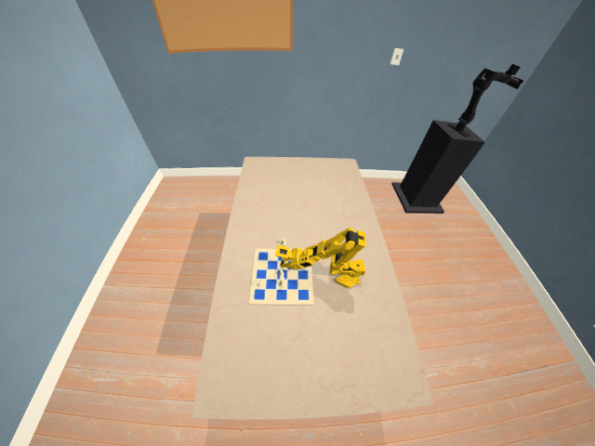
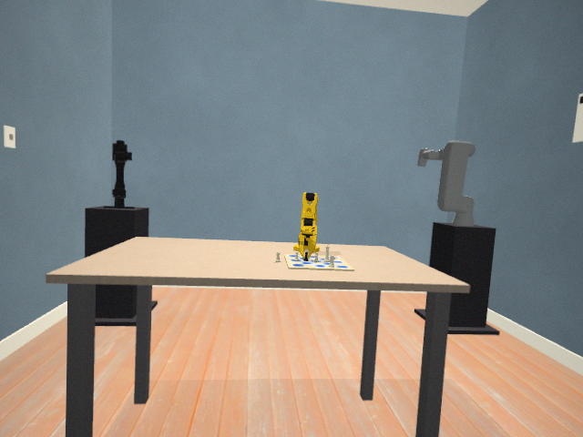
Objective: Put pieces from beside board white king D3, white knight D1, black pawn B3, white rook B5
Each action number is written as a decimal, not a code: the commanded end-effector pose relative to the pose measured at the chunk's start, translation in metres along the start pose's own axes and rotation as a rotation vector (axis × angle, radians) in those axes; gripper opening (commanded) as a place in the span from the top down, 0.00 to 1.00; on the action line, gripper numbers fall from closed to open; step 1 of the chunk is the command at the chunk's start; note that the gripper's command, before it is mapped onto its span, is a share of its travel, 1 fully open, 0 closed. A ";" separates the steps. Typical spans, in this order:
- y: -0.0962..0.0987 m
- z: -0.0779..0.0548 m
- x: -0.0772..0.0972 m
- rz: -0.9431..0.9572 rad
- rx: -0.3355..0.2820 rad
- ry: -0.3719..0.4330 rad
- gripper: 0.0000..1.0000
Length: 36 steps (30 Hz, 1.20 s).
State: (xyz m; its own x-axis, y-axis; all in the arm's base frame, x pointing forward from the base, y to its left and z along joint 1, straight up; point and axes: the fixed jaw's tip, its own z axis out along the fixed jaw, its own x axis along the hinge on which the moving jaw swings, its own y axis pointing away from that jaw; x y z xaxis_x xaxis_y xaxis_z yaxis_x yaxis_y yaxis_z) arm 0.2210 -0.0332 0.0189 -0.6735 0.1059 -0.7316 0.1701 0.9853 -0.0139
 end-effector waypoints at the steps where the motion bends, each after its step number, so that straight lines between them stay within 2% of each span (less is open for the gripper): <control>1: 0.002 0.000 0.005 0.002 -0.007 0.016 1.00; 16: 0.002 -0.001 0.004 0.002 -0.007 0.016 1.00; 36: 0.002 -0.001 0.004 0.002 -0.007 0.016 0.91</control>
State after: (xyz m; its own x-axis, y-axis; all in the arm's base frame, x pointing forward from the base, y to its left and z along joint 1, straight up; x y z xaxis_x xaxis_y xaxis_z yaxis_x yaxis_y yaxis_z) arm 0.2210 -0.0332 0.0189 -0.6735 0.1059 -0.7316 0.1700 0.9853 -0.0139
